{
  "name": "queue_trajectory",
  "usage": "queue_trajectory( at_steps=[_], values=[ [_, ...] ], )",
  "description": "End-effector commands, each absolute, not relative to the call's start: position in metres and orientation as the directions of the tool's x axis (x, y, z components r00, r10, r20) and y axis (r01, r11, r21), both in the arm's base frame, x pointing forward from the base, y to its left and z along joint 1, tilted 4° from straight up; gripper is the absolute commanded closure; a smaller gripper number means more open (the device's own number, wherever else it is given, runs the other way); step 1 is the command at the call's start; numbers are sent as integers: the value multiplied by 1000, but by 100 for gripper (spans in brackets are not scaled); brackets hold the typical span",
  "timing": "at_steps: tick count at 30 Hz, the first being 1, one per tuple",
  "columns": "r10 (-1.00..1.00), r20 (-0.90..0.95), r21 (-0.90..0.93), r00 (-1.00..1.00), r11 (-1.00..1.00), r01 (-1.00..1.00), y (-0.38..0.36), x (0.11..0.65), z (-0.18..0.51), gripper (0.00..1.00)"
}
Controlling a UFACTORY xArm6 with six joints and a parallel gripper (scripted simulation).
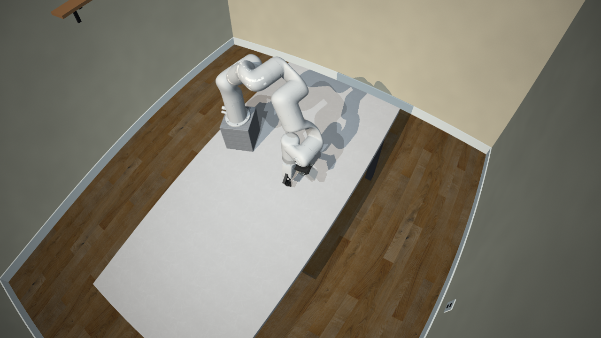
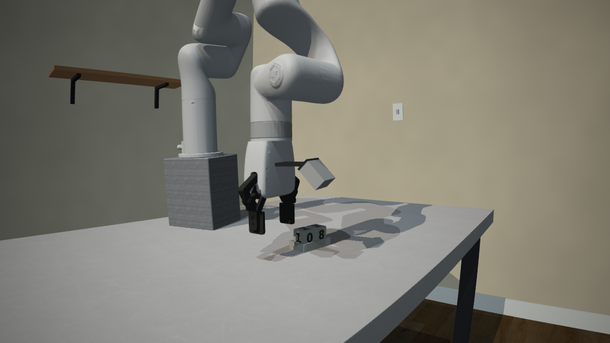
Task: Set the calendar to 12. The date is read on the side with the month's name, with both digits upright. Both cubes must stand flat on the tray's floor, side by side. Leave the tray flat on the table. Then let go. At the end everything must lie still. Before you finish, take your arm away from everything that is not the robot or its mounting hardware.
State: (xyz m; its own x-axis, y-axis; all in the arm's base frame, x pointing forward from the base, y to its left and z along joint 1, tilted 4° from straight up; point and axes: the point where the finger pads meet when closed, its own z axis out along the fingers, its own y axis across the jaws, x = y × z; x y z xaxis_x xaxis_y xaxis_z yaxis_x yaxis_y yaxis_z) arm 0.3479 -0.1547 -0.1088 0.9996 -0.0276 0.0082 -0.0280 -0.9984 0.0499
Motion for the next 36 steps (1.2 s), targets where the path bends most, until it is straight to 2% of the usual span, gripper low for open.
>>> queue_trajectory(
  at_steps=[1, 8, 11, 18, 25, 28, 36],
  values=[
    [-39, 15, 60, 999, -997, -40, -156, 344, -108, 0],
    [-248, 27, 55, 969, -967, -249, -156, 339, -108, 0],
    [-254, 27, 55, 967, -965, -255, -157, 320, -108, 0],
    [-261, 28, 55, 965, -963, -262, -157, 314, -108, 0],
    [-462, 39, 47, 886, -885, -464, -157, 307, -108, 0],
    [-462, 39, 47, 886, -885, -464, -158, 287, -108, 0],
    [-501, 41, 46, 864, -863, -503, -158, 284, -108, 0]
  ],
)
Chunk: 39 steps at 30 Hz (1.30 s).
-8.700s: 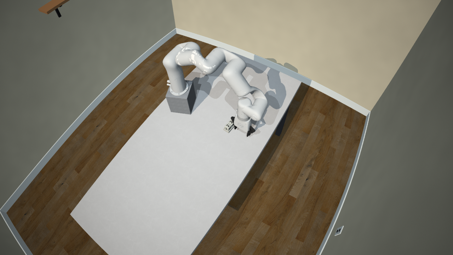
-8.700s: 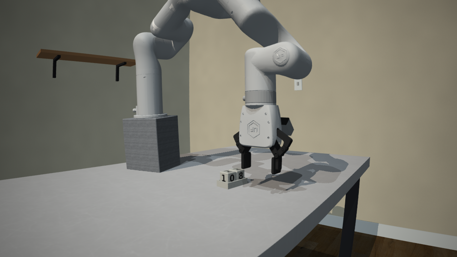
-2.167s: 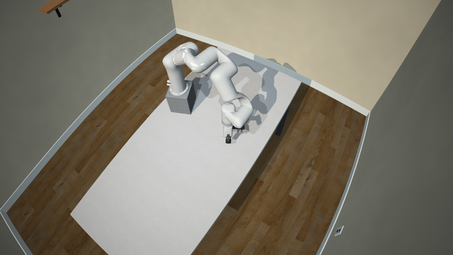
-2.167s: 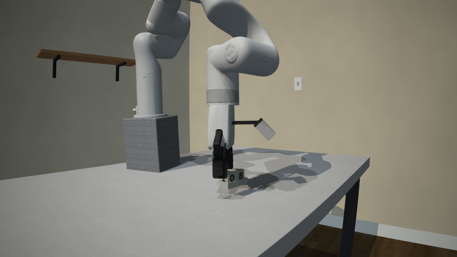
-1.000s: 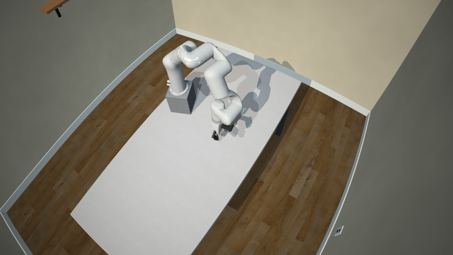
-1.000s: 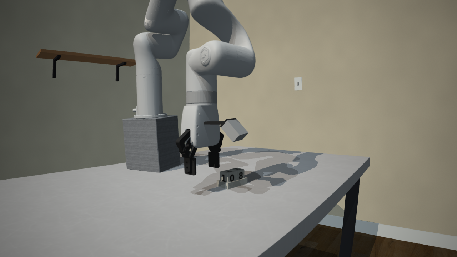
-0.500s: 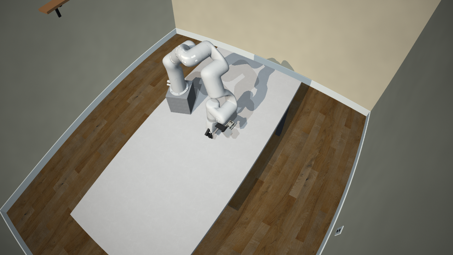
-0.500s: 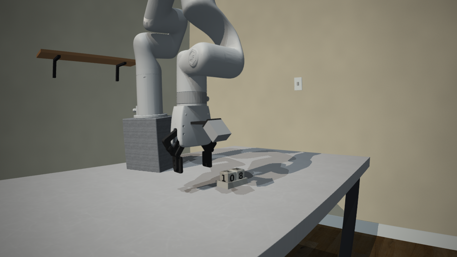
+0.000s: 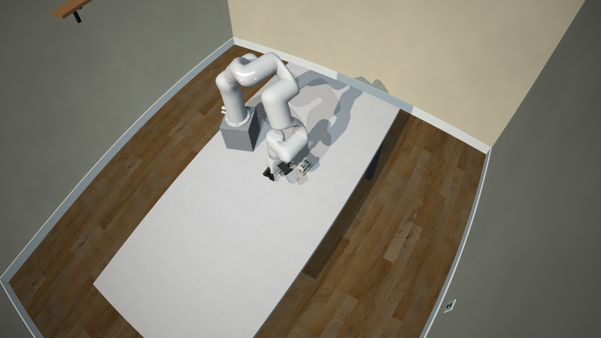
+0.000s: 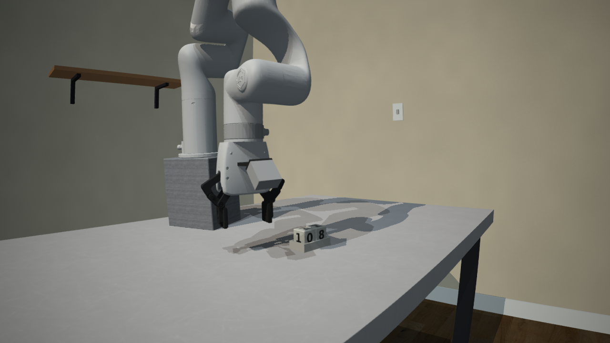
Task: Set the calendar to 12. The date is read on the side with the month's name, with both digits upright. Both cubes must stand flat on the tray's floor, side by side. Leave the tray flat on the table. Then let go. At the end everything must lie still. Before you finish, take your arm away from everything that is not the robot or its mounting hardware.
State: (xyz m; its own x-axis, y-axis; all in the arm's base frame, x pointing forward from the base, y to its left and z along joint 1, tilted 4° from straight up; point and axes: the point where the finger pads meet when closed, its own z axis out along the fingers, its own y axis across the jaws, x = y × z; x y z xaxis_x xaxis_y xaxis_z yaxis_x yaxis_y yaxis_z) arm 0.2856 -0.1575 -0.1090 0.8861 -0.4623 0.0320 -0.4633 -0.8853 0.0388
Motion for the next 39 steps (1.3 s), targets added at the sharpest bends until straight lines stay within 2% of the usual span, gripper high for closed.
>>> queue_trajectory(
  at_steps=[1, 5, 9, 39],
  values=[
    [-528, 42, 44, 848, -847, -530, -158, 283, -108, 0],
    [-648, 49, 38, 760, -760, -649, -159, 278, -108, 0],
    [-648, 49, 38, 760, -760, -649, -160, 256, -108, 0],
    [-648, 49, 38, 760, -760, -649, -161, 256, -126, 0]
  ],
)
